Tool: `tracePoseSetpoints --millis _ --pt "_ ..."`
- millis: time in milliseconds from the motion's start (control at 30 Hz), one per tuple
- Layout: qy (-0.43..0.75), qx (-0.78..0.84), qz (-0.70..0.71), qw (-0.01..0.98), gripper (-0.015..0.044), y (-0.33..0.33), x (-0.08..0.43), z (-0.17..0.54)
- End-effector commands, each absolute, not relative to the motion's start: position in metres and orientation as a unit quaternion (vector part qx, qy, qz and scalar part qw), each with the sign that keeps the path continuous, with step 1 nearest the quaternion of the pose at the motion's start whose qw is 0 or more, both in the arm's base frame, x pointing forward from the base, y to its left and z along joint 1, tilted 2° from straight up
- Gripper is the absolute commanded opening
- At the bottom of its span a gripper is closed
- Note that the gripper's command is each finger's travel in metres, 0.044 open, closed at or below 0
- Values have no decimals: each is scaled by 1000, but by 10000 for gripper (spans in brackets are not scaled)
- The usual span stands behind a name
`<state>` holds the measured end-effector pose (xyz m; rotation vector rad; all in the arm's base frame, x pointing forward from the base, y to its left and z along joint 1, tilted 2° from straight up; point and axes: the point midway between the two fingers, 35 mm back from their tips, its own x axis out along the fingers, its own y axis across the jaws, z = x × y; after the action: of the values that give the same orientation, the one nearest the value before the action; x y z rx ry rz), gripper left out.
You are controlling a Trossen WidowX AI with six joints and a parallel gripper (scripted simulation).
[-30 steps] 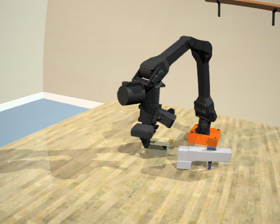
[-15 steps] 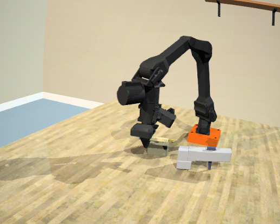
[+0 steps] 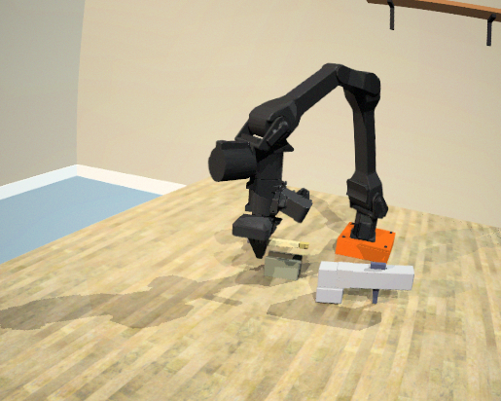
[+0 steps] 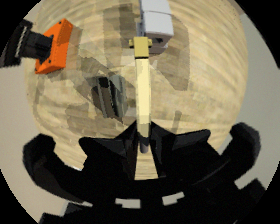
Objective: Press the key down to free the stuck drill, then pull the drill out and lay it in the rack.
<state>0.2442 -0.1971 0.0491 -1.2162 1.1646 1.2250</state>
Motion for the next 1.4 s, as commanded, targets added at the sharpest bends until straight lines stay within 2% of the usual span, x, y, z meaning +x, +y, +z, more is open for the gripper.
tracePoseSetpoints --millis 0,800,1367 --pt "483 -506 508 502 0 -199 236 49" --pt "484 -505 509 501 0 -210 193 50" --pt "484 -505 509 501 0 -209 195 24"
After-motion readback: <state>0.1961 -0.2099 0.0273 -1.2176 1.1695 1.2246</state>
